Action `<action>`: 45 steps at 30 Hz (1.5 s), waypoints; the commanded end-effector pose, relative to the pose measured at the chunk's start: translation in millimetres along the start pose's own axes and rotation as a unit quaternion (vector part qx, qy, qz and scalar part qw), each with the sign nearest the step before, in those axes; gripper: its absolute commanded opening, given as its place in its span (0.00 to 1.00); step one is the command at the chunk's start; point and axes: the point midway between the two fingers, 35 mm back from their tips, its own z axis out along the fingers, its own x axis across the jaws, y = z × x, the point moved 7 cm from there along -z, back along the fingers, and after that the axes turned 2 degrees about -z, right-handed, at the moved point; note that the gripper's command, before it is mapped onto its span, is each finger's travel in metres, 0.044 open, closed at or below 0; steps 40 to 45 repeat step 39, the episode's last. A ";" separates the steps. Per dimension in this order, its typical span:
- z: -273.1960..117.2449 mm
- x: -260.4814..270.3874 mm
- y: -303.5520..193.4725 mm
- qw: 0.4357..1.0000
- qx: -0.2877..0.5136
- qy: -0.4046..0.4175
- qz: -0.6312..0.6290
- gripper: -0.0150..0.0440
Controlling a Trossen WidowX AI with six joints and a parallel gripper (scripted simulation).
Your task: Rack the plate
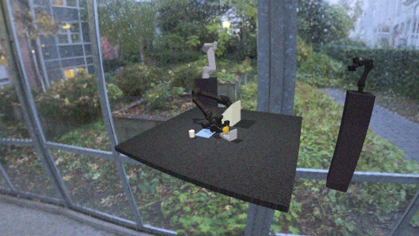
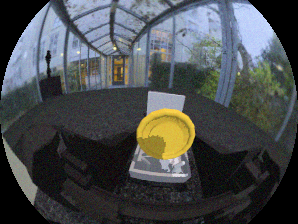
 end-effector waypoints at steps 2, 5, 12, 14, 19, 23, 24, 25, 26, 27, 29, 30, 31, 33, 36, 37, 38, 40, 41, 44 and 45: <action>0.0 0.0 0.0 1.000 0.000 0.000 0.000 0.70; 0.0 0.0 0.0 1.000 0.000 0.000 0.000 0.83; 0.0 0.0 0.0 1.000 0.000 0.000 0.000 0.93; 0.0 0.0 0.0 1.000 0.000 0.000 0.000 0.93; -6.6 -9.4 40.6 1.000 0.005 0.002 0.000 0.93; -14.5 -10.4 87.9 1.000 0.004 -0.002 0.002 0.93; -16.6 -9.0 99.3 1.000 0.003 -0.003 0.003 0.93; -17.7 -13.1 107.8 1.000 0.001 -0.004 0.003 0.93; -18.4 -15.4 113.1 1.000 0.000 -0.005 0.004 0.93; -18.7 -16.1 114.9 1.000 -0.001 -0.005 0.004 0.93; -18.7 -16.1 114.9 1.000 -0.001 -0.005 0.004 0.93; -18.5 -16.1 115.1 1.000 0.001 -0.004 0.006 0.93; -18.0 -16.1 115.6 1.000 0.005 -0.001 0.013 0.93; -16.5 -16.0 117.3 0.999 0.019 0.010 0.039 0.93; -14.2 -15.6 120.4 0.995 0.045 0.027 0.080 0.93; -13.6 -15.4 121.4 0.994 0.054 0.032 0.094 0.93; -13.1 -15.2 122.5 0.992 0.063 0.037 0.107 0.93; -12.6 -15.0 123.7 0.989 0.072 0.041 0.120 0.93; -12.6 -15.0 123.7 0.989 0.072 0.041 0.120 0.93; -12.6 -15.0 123.7 0.989 0.072 0.041 0.120 0.93; -12.6 -15.0 123.7 0.989 0.072 0.041 0.120 0.93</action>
